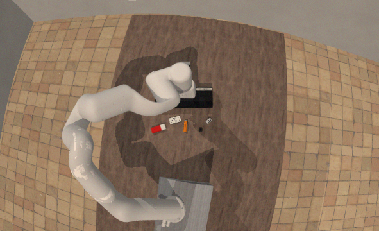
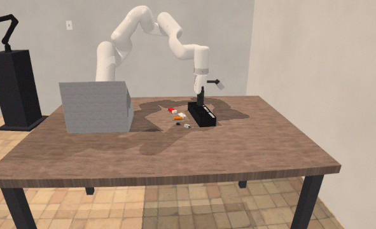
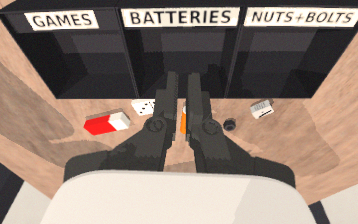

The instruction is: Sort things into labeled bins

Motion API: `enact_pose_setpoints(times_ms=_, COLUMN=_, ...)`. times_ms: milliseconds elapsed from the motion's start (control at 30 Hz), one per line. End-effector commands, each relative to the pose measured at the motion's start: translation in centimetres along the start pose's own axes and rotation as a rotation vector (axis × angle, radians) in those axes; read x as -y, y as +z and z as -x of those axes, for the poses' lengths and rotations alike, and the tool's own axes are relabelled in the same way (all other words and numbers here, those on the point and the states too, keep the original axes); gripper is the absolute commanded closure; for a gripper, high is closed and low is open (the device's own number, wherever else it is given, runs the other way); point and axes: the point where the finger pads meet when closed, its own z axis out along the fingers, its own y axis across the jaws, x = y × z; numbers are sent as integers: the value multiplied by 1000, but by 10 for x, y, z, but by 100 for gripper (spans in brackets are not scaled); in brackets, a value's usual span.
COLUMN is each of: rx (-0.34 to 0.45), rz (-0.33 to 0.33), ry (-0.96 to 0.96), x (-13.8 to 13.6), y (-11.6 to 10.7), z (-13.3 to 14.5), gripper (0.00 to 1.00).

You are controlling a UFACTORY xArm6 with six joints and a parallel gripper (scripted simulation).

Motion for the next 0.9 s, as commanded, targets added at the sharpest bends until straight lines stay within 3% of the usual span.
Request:
enact_pose_setpoints(times_ms=0, rx=-2, rz=0, ry=-1, x=0, y=-7, z=-1, gripper=93)
enact_pose_setpoints(times_ms=200, rx=-2, rz=0, ry=-1, x=5, y=-7, z=0, gripper=93)
enact_pose_setpoints(times_ms=700, rx=-2, rz=0, ry=-1, x=80, y=-7, z=5, gripper=93)
enact_pose_setpoints(times_ms=867, rx=-2, rz=0, ry=-1, x=84, y=-7, z=6, gripper=93)
